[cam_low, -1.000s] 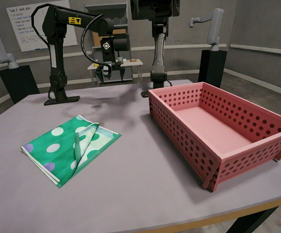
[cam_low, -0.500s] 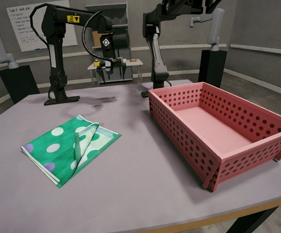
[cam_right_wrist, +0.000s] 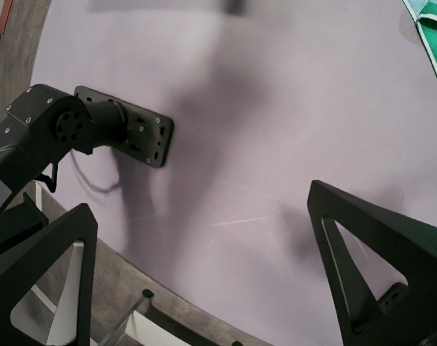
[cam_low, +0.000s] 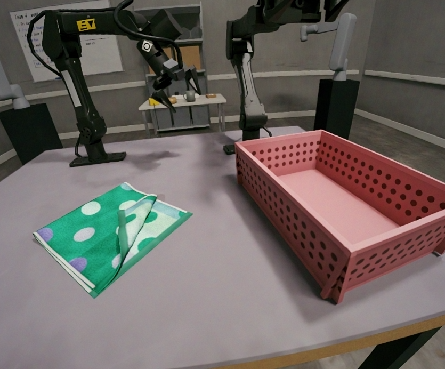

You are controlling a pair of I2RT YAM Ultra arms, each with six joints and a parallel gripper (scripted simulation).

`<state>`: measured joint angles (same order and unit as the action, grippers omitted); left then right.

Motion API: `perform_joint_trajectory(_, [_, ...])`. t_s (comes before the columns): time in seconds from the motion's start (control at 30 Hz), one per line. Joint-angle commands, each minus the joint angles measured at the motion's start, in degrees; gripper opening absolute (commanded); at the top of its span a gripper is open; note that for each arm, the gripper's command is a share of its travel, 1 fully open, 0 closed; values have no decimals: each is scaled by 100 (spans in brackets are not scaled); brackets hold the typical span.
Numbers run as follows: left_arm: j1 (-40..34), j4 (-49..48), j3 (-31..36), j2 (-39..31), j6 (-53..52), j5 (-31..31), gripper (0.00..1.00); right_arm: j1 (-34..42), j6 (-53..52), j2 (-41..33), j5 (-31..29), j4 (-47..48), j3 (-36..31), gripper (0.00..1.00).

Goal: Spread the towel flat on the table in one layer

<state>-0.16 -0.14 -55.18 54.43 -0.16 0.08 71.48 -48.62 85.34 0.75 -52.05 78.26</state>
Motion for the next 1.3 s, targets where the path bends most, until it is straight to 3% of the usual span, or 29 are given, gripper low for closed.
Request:
perform_joint_trajectory(0.0, [68,40,-184,-21,55,-26,100,41,856,-483,-174,629,170,100])
perform_joint_trajectory(0.13, [68,40,-184,-21,55,-26,100,3,1420,-869,-97,1490,-525,100])
perform_joint_trajectory(0.23, [68,40,-184,-21,55,-26,100,58,1904,-1261,-264,1514,-244,100])
perform_joint_trajectory(0.33, [68,40,-184,-21,55,-26,100,32,2365,-1535,-211,2238,-790,100])
perform_joint_trajectory(0.43, [68,40,-184,-21,55,-26,100,63,2537,-1711,-293,2312,-776,100])
perform_joint_trajectory(0.6, [68,40,-184,-21,55,-26,100,40,3566,-2391,-274,3440,-1423,100])
perform_joint_trajectory(0.73, [68,40,-184,-21,55,-26,100,119,4200,-2974,-468,3521,-1312,100])
perform_joint_trajectory(0.83, [68,40,-184,-21,55,-26,100,65,4684,-3171,-356,4401,-1881,100])
perform_joint_trajectory(0.9, [68,40,-184,-21,55,-26,100,-122,4810,-3257,-1098,4729,-2109,100])
perform_joint_trajectory(0.93, [68,40,-184,-21,55,-26,100,-584,4889,-3113,-687,4840,-2211,100])
perform_joint_trajectory(1.0, [68,40,-184,-21,55,-26,100,-584,4889,-3113,-687,4840,-2211,100])
perform_joint_trajectory(1.03, [68,40,-184,-21,55,-26,100,-1034,4928,-3067,-198,5100,-2308,100])
perform_joint_trajectory(1.1, [68,40,-184,-21,55,-26,100,-1103,4898,-3136,-1140,5130,-2220,100])
perform_joint_trajectory(1.17, [68,40,-184,-21,55,-26,100,-1944,4990,-3197,-291,5158,-2177,100])
perform_joint_trajectory(1.23, [68,40,-184,-21,55,-26,100,-2066,4953,-3111,-132,5235,-2152,100])
perform_joint_trajectory(1.27, [68,40,-184,-21,55,-26,100,-2049,4913,-3187,-779,5245,-2162,100])
